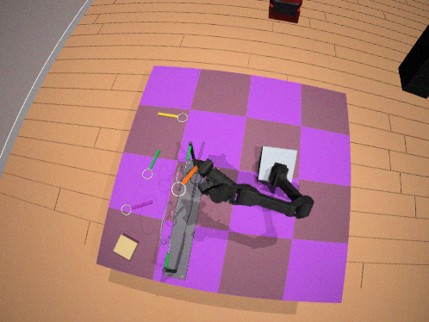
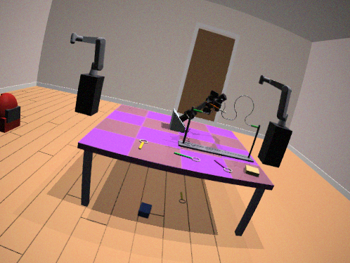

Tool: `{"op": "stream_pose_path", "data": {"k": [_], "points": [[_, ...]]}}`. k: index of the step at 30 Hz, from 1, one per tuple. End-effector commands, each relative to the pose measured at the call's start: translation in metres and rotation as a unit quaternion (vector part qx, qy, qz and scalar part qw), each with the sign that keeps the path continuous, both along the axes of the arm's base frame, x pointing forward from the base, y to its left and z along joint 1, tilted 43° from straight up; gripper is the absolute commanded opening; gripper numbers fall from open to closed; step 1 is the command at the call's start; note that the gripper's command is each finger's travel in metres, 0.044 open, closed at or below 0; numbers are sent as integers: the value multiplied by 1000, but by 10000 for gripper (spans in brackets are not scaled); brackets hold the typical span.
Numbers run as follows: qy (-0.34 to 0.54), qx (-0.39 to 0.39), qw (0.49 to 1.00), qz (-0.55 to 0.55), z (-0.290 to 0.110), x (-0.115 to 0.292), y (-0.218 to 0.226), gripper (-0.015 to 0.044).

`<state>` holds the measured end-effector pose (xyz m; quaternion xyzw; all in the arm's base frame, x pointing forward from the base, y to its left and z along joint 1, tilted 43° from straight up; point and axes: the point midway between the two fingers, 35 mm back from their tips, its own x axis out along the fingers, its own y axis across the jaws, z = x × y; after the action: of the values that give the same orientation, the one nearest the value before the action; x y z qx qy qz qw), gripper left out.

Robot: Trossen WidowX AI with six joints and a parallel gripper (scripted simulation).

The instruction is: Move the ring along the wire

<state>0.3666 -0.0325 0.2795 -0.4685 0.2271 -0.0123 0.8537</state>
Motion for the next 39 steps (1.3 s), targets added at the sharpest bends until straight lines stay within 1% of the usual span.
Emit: {"op": "stream_pose_path", "data": {"k": [1, 8, 16, 26, 39], "points": [[-7, -34, 999, -2, 12, 1, -7, -150], [-8, -45, 999, -2, 21, 1, -10, -150], [-5, -19, 1000, -2, 23, 1, -10, -150], [5, 61, 998, -3, 17, 1, -6, -150], [22, 193, 981, -5, 6, -1, 6, -150]]}}
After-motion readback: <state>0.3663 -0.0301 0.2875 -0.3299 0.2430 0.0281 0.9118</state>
